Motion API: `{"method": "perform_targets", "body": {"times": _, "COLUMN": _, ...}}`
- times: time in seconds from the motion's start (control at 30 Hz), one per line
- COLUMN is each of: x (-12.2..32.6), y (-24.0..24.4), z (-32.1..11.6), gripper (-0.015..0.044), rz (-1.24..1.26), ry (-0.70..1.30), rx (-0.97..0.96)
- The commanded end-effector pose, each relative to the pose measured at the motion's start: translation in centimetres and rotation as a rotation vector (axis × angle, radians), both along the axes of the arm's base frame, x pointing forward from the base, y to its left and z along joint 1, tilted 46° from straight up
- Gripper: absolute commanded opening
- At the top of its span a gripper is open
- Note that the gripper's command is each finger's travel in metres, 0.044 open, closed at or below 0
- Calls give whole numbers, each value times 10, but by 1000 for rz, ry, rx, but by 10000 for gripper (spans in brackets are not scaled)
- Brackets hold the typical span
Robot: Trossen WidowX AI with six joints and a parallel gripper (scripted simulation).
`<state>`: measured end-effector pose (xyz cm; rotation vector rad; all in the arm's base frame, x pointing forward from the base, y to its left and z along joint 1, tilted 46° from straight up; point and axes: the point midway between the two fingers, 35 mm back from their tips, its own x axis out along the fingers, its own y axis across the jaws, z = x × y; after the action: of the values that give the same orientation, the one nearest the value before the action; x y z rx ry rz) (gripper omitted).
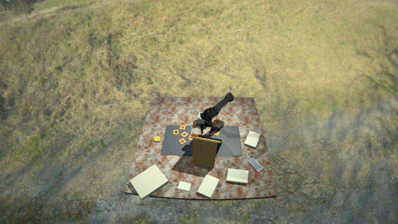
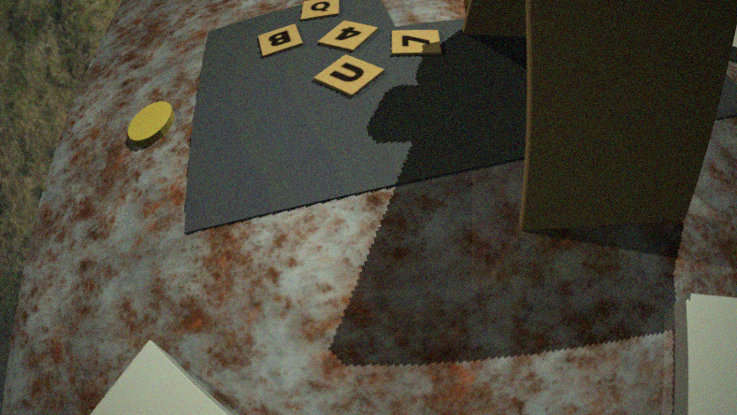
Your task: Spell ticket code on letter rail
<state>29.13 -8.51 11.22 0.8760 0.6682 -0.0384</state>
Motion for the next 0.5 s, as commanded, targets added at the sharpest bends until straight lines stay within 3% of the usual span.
{"method": "perform_targets", "body": {"times": 0.0, "x": -3, "y": -1, "z": 2, "gripper": 295, "rz": 2, "ry": -3, "rx": -2}}
{"method": "perform_targets", "body": {"times": 0.47, "x": -11, "y": -4, "z": 5, "gripper": 295, "rz": 2, "ry": -3, "rx": -2}}
